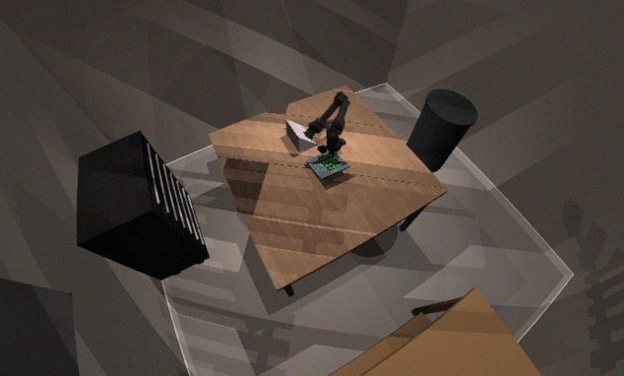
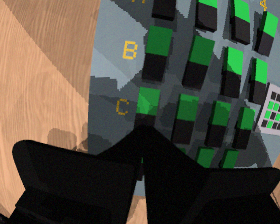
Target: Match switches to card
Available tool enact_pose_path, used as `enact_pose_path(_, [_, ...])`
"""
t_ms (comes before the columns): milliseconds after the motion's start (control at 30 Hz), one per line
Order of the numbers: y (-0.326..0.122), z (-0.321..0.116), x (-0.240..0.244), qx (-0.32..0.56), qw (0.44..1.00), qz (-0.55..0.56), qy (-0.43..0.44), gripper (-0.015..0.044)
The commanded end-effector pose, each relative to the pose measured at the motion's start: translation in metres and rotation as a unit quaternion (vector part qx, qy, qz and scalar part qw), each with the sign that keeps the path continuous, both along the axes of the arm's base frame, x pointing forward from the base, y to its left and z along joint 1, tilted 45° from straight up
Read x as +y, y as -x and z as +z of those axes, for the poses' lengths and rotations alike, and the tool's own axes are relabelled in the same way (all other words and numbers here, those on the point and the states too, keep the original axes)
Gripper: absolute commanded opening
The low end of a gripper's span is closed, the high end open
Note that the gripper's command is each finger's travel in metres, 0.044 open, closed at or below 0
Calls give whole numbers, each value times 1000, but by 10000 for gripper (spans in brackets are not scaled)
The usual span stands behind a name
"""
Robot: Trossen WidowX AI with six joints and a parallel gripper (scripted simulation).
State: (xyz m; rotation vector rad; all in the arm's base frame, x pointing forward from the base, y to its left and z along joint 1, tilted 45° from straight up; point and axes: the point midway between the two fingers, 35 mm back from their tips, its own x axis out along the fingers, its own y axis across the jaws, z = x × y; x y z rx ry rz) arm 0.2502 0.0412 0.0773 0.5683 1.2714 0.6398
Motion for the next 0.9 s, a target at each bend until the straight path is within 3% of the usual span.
enact_pose_path(0, [0,1,1,0,1000,-2,-3,0])
enact_pose_path(867, [-1,-1,2,0,1000,-2,-3,0])
